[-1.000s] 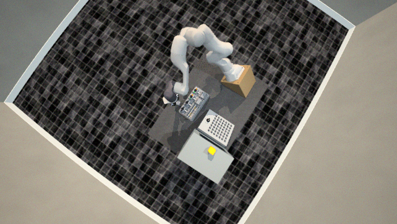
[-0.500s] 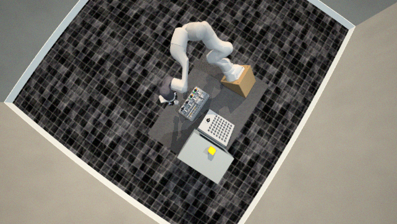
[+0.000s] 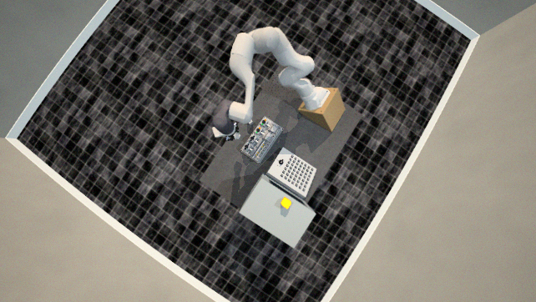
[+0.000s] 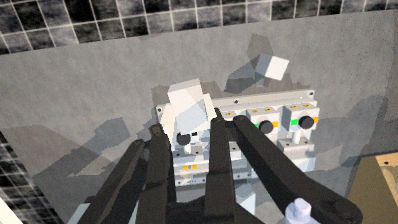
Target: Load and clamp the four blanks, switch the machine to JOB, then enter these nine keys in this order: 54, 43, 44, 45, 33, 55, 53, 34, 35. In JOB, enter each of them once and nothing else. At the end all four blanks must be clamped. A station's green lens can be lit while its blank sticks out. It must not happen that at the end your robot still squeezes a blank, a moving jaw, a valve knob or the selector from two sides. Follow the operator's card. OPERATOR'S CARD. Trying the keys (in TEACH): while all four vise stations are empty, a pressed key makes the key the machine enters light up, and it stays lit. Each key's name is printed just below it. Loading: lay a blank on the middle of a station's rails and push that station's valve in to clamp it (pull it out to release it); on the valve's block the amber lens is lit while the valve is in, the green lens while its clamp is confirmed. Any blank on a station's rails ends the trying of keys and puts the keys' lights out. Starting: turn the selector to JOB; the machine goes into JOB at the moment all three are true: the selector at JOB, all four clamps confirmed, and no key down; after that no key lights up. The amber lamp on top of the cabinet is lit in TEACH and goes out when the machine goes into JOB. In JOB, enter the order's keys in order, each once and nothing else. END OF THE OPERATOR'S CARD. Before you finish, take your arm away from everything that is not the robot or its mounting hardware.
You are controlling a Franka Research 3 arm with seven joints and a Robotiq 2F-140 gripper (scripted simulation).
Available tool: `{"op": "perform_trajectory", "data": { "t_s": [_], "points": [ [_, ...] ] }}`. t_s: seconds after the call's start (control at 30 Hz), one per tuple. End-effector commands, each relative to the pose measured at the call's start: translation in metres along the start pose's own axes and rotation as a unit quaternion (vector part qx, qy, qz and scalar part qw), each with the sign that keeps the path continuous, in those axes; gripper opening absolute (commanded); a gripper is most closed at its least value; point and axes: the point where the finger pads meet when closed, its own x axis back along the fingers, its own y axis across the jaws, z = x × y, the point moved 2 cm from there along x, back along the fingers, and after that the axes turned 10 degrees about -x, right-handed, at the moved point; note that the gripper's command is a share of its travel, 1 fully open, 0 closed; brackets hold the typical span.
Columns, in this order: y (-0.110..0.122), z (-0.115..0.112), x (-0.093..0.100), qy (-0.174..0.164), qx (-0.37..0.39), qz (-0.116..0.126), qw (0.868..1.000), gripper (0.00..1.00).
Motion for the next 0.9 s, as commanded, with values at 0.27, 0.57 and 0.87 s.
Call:
{"op": "perform_trajectory", "data": {
  "t_s": [0.27,0.57,0.87],
  "points": [
    [0.006,-0.015,0.003,0.0,0.048,-0.006,0.999,0.0],
    [0.03,-0.119,0.004,0.0,0.272,-0.007,0.962,0.0],
    [0.061,-0.187,0.004,0.007,0.434,-0.009,0.901,0.0]
  ]
}}
